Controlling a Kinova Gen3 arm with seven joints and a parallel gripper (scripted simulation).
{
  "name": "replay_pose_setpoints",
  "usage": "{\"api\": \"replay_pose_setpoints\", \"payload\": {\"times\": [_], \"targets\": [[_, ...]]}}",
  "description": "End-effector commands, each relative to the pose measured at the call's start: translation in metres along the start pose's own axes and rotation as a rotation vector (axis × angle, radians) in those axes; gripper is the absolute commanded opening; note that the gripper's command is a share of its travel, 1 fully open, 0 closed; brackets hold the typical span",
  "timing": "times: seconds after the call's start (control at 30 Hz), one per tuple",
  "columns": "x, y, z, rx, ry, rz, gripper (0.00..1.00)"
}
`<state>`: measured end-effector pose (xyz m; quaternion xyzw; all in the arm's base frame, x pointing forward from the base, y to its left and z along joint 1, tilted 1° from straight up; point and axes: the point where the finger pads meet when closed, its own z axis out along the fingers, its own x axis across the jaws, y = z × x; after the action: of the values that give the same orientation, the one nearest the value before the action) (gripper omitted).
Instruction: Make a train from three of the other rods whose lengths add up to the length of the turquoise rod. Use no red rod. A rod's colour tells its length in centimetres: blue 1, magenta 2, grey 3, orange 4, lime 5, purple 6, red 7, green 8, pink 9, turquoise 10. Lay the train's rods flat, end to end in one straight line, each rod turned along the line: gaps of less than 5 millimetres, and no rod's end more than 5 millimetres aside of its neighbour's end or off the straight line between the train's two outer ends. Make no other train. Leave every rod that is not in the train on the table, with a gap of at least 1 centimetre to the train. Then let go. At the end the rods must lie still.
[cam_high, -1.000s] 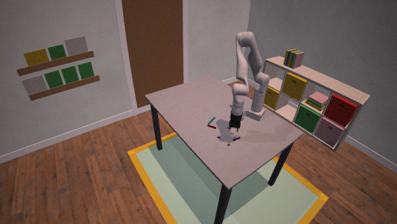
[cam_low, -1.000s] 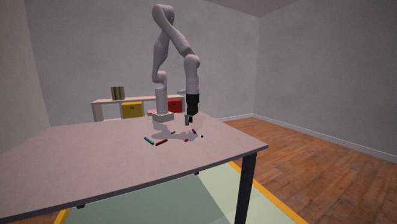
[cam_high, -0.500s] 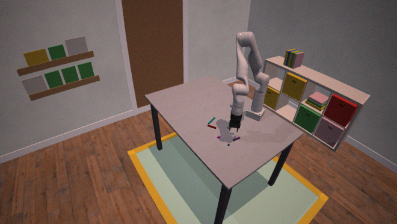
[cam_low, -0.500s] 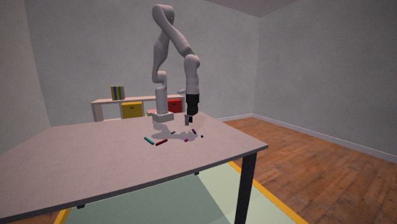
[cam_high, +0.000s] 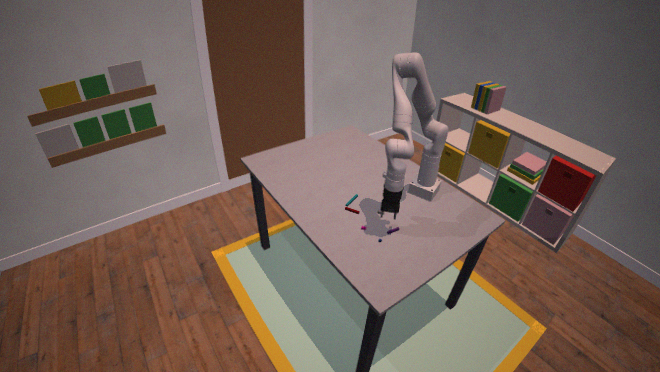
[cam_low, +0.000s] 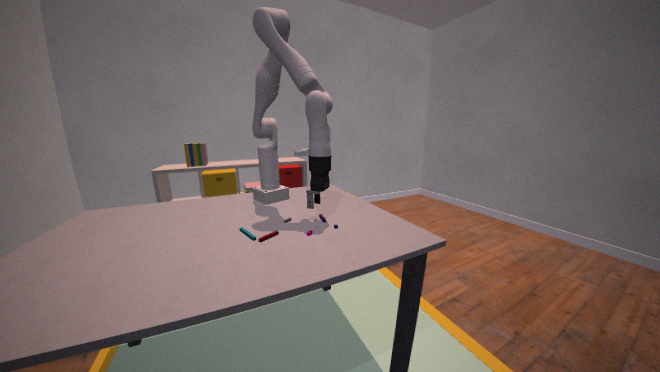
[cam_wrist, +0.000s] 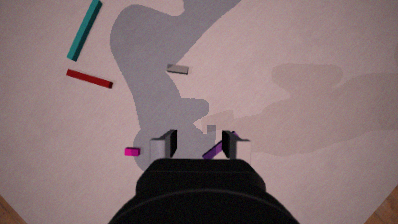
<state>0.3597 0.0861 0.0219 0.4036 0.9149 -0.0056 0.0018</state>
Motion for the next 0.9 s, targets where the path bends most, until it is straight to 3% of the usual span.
{"api": "replay_pose_setpoints", "payload": {"times": [0.0,0.3,0.87], "targets": [[0.001,0.001,0.0,-0.007,0.0,0.048,1.0],[0.006,-0.004,0.001,0.005,0.006,0.217,1.0],[0.019,-0.015,0.005,0.037,0.009,0.891,1.0]]}}
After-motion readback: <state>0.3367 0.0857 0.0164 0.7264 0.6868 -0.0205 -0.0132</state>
